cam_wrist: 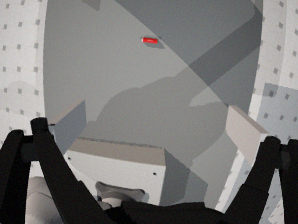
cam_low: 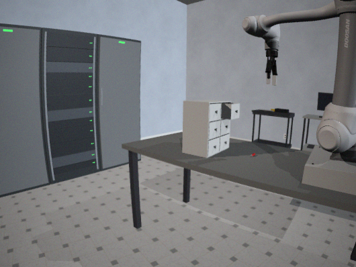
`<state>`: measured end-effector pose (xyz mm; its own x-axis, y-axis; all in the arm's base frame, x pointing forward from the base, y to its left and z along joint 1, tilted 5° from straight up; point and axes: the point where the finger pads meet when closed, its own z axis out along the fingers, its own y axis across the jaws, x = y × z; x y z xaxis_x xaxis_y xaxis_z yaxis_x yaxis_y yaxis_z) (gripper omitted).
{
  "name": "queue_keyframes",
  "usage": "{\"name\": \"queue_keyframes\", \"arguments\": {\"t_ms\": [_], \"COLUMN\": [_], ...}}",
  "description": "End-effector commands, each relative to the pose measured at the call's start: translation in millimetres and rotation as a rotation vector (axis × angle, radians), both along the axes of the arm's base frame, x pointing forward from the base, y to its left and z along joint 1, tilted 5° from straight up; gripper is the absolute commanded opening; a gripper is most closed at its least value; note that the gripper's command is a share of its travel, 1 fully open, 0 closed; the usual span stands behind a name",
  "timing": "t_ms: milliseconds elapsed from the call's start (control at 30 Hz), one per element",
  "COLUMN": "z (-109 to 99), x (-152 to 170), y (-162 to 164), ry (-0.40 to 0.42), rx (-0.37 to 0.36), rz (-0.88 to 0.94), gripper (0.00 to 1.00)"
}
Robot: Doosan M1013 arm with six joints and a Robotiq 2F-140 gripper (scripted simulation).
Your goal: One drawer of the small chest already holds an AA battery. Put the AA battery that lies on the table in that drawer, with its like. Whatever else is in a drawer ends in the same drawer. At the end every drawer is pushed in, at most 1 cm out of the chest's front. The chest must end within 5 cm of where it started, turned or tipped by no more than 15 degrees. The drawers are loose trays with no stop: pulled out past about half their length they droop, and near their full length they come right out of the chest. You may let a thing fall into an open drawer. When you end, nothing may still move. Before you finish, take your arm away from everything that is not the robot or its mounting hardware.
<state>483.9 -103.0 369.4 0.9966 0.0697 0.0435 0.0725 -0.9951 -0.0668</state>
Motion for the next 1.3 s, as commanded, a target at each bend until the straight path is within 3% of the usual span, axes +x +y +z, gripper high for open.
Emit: {"name": "queue_keyframes", "arguments": {"t_ms": [0, 200, 233, 300, 333, 367, 400, 433, 567, 1267], "z": [12, 15, 17, 22, 22, 24, 24, 23, 22, 21], "x": [0, 1, 12, 63, 63, 96, 96, 126, 158, 161], "y": [-1, -1, -1, 3, 3, 7, 7, 12, 18, 19], "ry": [0.001, 0.001, 0.001, 0.001, 0.001, 0.001, 0.001, 0.001, 0.000, 0.002], "rx": [0.000, 0.000, 0.000, 0.000, 0.000, 0.000, 0.000, 0.000, 0.000, -0.001], "rz": [0.000, 0.000, 0.000, 0.000, 0.000, 0.000, 0.000, 0.000, 0.000, -0.016], "gripper": [1.00, 1.00, 1.00, 1.00, 1.00, 1.00, 1.00, 1.00, 1.00, 1.00]}}
